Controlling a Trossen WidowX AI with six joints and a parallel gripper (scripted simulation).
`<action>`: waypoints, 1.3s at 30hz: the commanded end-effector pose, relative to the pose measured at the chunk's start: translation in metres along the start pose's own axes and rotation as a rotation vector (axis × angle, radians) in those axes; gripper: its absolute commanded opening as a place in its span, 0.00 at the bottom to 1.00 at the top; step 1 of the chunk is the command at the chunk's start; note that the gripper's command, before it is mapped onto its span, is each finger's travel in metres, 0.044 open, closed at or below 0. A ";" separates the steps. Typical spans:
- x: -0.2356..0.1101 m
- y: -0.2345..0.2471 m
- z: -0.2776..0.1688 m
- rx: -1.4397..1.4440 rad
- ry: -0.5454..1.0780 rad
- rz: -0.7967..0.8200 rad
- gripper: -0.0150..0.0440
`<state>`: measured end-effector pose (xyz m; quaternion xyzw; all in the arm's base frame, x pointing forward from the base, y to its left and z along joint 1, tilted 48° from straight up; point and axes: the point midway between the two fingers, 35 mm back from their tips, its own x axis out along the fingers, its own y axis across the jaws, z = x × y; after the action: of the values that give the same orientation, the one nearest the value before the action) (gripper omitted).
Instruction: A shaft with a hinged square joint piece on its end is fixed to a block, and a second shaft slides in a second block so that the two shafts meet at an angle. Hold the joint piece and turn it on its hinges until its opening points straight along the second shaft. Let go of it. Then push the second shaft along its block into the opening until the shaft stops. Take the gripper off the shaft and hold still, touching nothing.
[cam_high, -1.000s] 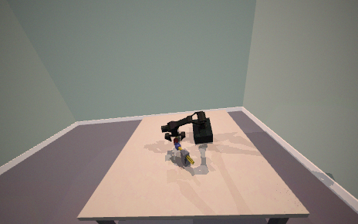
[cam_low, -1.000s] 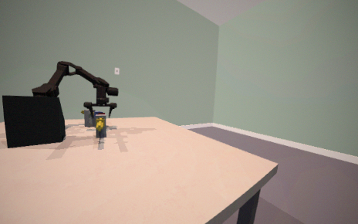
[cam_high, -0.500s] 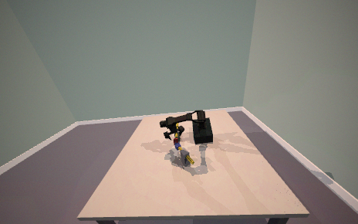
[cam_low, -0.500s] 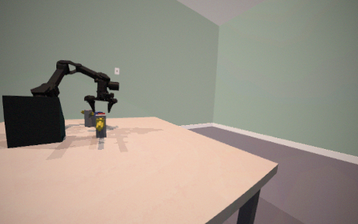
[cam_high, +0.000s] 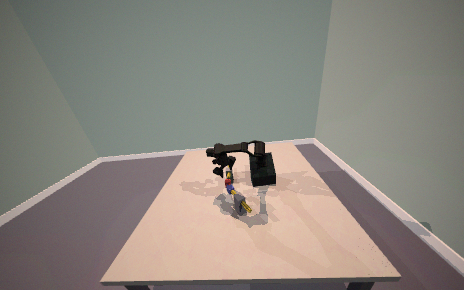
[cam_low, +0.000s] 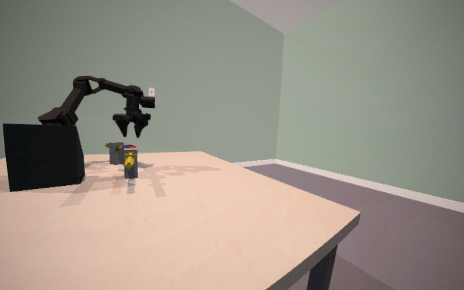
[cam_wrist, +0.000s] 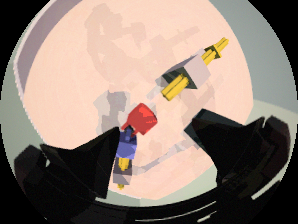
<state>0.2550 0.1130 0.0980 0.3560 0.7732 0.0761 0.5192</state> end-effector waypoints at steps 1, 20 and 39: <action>-0.012 -0.001 0.002 -0.127 0.010 0.021 1.00; -0.057 -0.009 0.000 -0.638 0.013 0.113 1.00; -0.042 -0.025 0.015 -0.269 0.126 0.183 1.00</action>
<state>0.2649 0.0663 0.1189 0.3116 0.7380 0.2744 0.5320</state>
